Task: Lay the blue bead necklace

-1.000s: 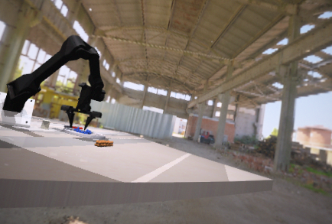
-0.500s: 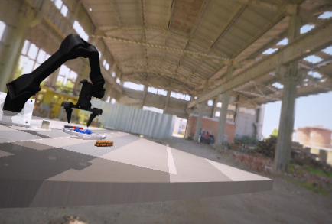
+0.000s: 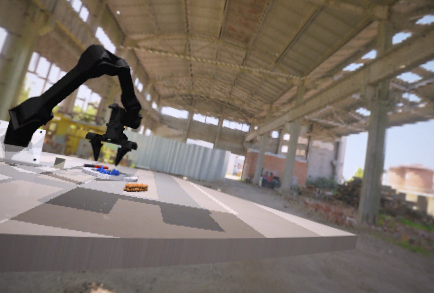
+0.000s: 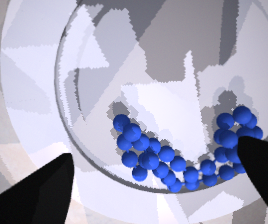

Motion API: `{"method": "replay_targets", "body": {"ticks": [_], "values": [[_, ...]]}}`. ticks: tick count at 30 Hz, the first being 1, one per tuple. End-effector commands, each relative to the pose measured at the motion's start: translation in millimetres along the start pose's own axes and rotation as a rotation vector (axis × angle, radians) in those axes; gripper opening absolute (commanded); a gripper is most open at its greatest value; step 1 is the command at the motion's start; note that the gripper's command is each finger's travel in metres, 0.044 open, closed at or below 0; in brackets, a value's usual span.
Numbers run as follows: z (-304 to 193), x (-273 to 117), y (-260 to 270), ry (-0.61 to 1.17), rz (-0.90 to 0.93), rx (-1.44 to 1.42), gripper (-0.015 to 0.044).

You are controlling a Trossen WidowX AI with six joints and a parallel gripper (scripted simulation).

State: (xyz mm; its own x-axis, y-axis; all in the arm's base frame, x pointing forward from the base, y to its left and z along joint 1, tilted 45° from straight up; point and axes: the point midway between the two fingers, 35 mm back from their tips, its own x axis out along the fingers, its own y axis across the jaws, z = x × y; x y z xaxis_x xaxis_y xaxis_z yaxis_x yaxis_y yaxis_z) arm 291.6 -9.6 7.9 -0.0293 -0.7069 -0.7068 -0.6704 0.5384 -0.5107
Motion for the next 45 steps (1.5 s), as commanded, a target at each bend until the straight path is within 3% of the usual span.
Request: {"method": "replay_targets", "body": {"ticks": [1, 4, 45], "values": [[-5.7, -9.0, -31.5, -0.009, -0.007, 0.380, 0.0380], [-8.9, -11.3, -42.2, -0.009, -0.007, 0.523, 0.0380], [-8.9, 28.8, -42.7, -0.008, -0.009, 0.524, 0.0380]]}}
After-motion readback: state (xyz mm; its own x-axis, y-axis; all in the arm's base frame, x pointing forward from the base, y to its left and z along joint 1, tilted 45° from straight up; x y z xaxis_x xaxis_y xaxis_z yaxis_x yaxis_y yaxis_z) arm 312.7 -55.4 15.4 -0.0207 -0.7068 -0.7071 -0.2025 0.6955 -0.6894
